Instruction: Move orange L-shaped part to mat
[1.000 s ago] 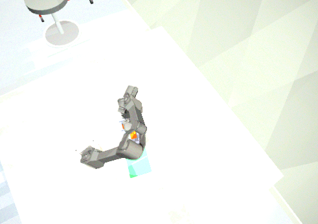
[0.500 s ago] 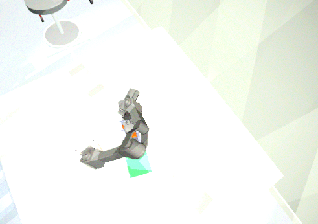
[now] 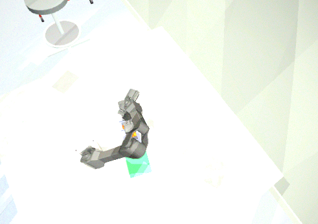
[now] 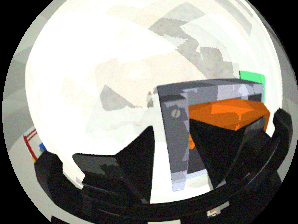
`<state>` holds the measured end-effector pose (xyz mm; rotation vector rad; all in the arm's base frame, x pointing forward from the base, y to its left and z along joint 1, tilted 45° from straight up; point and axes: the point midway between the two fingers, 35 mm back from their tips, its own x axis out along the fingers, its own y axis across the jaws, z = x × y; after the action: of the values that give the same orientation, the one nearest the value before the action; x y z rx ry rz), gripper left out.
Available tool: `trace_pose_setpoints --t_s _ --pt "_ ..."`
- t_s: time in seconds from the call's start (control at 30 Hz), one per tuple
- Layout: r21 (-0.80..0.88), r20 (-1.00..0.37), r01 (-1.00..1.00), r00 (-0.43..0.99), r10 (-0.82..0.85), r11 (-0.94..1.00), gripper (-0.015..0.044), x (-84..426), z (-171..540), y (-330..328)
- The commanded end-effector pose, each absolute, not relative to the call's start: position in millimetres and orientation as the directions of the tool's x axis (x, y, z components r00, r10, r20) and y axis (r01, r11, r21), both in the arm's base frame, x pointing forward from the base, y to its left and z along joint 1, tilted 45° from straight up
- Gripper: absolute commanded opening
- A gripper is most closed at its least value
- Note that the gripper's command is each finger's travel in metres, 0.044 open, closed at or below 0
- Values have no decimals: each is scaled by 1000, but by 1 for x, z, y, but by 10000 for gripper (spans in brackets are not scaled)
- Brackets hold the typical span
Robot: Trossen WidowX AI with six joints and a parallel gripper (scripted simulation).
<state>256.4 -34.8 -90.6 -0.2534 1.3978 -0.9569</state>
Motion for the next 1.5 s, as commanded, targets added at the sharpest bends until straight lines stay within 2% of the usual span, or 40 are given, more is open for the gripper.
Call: trace_pose_setpoints --t_s 0.0,0.5,0.77,1.47 --pt "-667 -714 415 -117 -691 619 180 256 -91 -35" --pt "-671 -710 414 -123 -693 614 180 263 -86 -18" --pt "-670 -712 414 -124 -691 617 180 269 -16 38" --pt "-659 -718 415 -100 -689 627 180 273 -12 42"
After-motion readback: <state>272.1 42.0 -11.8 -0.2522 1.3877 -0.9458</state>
